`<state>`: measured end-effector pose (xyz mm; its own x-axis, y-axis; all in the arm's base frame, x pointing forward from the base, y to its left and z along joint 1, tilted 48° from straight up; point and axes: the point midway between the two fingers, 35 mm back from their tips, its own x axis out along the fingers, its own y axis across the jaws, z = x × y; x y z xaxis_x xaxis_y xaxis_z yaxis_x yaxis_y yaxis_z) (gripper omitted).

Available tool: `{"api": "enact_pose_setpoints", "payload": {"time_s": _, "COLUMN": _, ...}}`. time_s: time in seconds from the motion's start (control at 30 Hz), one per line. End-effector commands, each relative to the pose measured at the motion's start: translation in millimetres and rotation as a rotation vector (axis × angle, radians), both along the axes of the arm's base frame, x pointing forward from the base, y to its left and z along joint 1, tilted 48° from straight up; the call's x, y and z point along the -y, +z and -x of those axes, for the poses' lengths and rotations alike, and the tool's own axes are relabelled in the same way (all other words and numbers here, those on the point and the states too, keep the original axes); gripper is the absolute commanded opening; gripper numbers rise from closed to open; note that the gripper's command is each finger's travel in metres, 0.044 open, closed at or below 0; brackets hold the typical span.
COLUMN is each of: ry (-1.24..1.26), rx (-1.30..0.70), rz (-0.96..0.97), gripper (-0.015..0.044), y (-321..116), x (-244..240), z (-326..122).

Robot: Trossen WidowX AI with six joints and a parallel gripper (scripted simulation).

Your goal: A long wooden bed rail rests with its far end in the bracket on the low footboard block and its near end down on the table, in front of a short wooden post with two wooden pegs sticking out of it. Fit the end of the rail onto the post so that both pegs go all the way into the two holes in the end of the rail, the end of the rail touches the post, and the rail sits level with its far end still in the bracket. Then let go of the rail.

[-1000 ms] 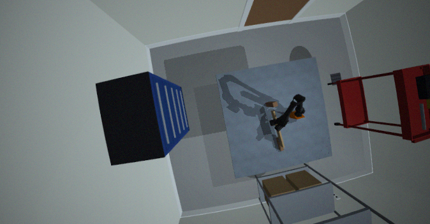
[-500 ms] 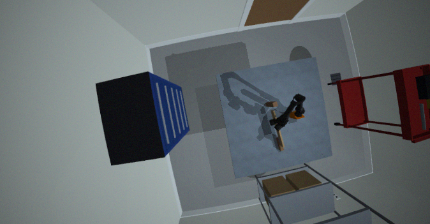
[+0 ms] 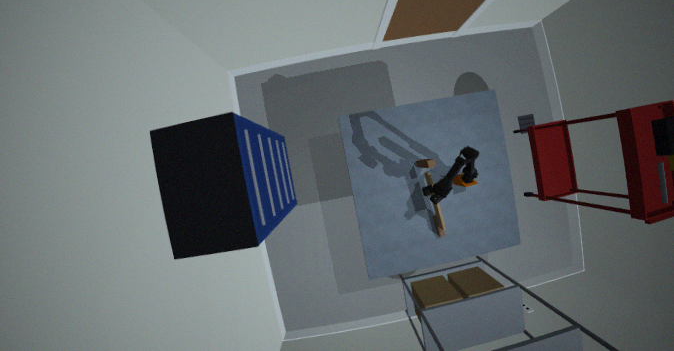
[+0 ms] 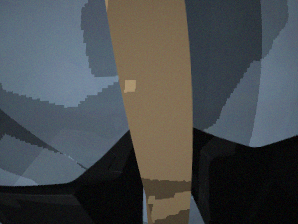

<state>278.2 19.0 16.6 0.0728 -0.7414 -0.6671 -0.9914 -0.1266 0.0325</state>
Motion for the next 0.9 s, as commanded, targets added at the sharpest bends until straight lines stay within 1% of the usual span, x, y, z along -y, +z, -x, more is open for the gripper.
{"api": "enact_pose_setpoints", "payload": {"time_s": 0.0, "ry": 0.005, "rx": 0.006, "rz": -0.005, "gripper": 0.0, "y": 4.3, "x": -0.2, "z": -0.5}}
{"api": "enact_pose_setpoints", "payload": {"time_s": 0.87, "ry": 0.005, "rx": 0.006, "rz": -0.005, "gripper": 0.0, "y": 9.9, "x": 5.1, "z": -1.3}}
